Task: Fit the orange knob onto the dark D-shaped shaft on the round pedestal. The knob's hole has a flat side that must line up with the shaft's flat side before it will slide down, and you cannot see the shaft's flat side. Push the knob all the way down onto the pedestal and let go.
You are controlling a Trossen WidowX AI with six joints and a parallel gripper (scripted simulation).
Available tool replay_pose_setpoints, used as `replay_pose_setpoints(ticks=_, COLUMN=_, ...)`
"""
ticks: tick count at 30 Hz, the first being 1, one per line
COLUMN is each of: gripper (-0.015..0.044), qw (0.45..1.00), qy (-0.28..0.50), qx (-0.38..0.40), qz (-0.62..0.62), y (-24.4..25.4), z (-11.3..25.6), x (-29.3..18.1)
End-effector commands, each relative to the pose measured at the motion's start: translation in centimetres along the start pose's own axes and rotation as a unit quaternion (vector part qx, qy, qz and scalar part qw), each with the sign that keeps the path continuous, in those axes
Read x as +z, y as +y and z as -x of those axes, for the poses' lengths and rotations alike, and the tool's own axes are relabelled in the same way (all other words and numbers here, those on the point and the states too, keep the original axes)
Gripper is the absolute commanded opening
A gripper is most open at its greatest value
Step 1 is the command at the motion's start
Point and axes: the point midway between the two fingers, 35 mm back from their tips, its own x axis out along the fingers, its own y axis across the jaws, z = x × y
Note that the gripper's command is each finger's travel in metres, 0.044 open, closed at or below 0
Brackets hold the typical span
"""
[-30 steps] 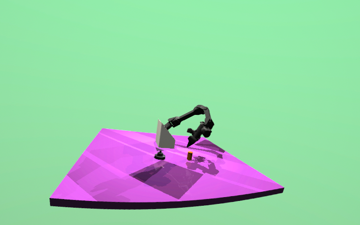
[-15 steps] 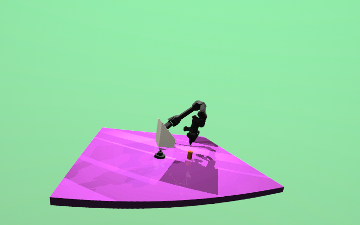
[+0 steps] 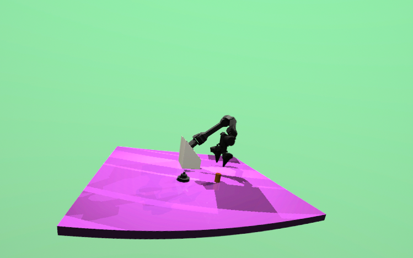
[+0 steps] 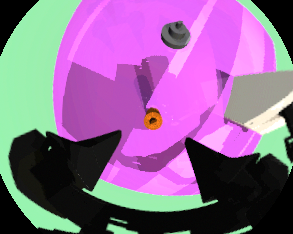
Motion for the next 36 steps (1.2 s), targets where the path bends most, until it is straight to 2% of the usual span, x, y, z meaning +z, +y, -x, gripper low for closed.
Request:
replay_pose_setpoints(ticks=1, gripper=0.0440, qw=0.937, qy=0.001, qx=0.002, qz=0.348, y=0.0, z=0.0, x=-0.1)
replay_pose_setpoints(ticks=5, gripper=0.0440, qw=0.858, qy=0.001, qx=0.003, qz=0.513, y=0.1, z=-0.1, x=0.0)
replay_pose_setpoints(ticks=10, gripper=0.0440, qw=0.787, qy=0.001, qx=0.003, qz=0.617, y=0.2, z=-0.1, x=0.1)
replay_pose_setpoints(ticks=28, gripper=0.0440, qw=0.785, qy=0.001, qx=0.003, qz=0.619, y=0.2, z=-0.1, x=0.1)
replay_pose_setpoints(ticks=32, gripper=0.0440, qw=0.785, qy=0.001, qx=0.003, qz=0.619, y=0.2, z=-3.2, x=0.1)
replay_pose_setpoints(ticks=36, gripper=0.0440, qw=0.785, qy=0.001, qx=0.003, qz=0.619, y=0.2, z=-3.4, x=0.1)
